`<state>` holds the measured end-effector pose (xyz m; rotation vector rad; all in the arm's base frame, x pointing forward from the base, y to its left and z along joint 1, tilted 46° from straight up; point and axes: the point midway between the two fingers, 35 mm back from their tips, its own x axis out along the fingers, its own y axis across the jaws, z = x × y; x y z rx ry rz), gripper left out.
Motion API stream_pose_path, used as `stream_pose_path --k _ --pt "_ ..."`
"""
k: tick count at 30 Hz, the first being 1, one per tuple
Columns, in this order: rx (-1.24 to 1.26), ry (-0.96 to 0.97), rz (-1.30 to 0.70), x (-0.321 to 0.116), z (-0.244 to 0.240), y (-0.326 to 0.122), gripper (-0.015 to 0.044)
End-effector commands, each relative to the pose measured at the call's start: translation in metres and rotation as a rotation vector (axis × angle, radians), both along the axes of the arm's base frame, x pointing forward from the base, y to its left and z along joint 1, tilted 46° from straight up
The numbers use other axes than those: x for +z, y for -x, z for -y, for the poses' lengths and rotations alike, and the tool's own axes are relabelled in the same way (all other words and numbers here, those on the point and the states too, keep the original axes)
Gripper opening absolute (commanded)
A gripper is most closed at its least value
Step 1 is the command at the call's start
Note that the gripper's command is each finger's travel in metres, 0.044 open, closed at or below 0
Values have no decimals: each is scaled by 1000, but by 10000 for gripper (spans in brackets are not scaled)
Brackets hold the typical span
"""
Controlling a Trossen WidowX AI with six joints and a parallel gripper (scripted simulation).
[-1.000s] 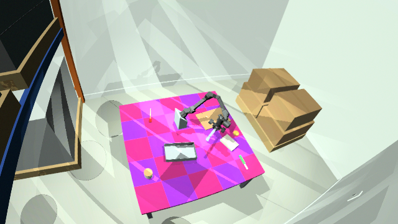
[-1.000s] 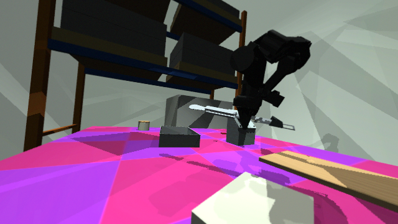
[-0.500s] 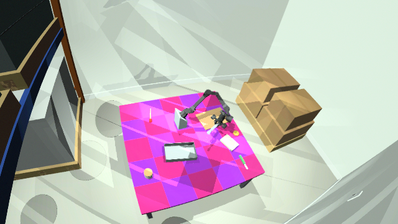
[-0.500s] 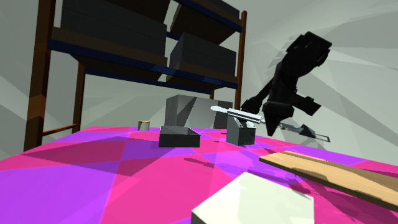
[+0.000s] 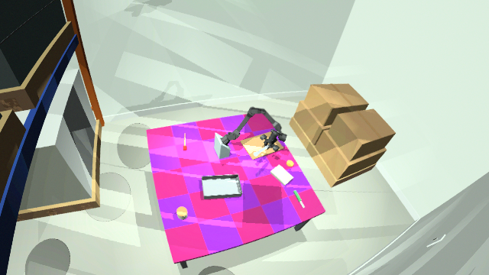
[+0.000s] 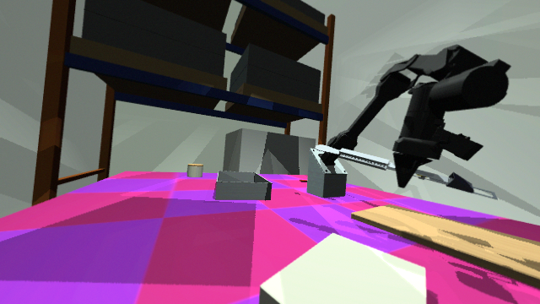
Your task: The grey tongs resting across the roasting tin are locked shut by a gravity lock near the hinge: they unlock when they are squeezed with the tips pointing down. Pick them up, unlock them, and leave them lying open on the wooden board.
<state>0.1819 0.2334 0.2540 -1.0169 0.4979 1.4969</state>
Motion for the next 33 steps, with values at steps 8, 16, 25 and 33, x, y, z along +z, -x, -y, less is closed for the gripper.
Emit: stream_pose_path --k 8,16,25,33 --pt "-92 -61 -31 26 -12 45 -150" --pt "-152 -119 -78 42 -16 77 -150" --pt "-217 -196 -152 61 -14 112 -150" --pt "-248 -237 -199 70 -10 128 -150"
